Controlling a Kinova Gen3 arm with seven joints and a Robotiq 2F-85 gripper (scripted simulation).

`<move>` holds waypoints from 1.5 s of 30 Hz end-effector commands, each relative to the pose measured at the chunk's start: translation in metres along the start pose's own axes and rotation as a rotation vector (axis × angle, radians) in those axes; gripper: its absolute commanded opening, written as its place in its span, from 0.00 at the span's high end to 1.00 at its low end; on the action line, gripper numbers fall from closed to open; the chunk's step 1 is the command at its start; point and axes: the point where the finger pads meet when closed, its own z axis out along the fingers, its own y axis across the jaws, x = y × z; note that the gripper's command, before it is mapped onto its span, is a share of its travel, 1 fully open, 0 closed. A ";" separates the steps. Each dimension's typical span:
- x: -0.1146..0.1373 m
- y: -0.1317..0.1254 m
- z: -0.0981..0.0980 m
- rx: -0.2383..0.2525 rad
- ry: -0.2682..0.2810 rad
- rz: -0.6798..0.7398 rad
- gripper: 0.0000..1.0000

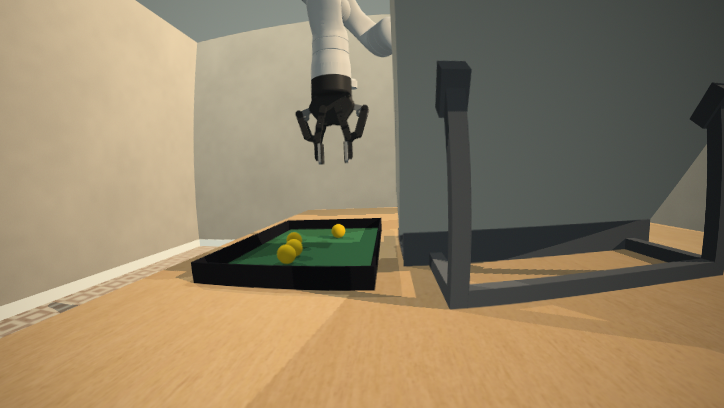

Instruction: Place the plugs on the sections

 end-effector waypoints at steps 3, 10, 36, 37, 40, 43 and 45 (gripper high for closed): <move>-0.001 -0.001 0.077 0.004 -0.003 0.001 0.50; -0.002 -0.001 0.107 0.004 -0.003 0.001 0.50; -0.001 -0.001 0.106 -0.014 0.016 0.001 0.50; -0.001 -0.001 0.106 -0.014 0.016 0.001 0.50; -0.001 -0.001 0.106 -0.014 0.016 0.001 0.50; -0.001 -0.001 0.106 -0.014 0.016 0.001 0.50; -0.001 -0.001 0.106 -0.014 0.016 0.001 0.50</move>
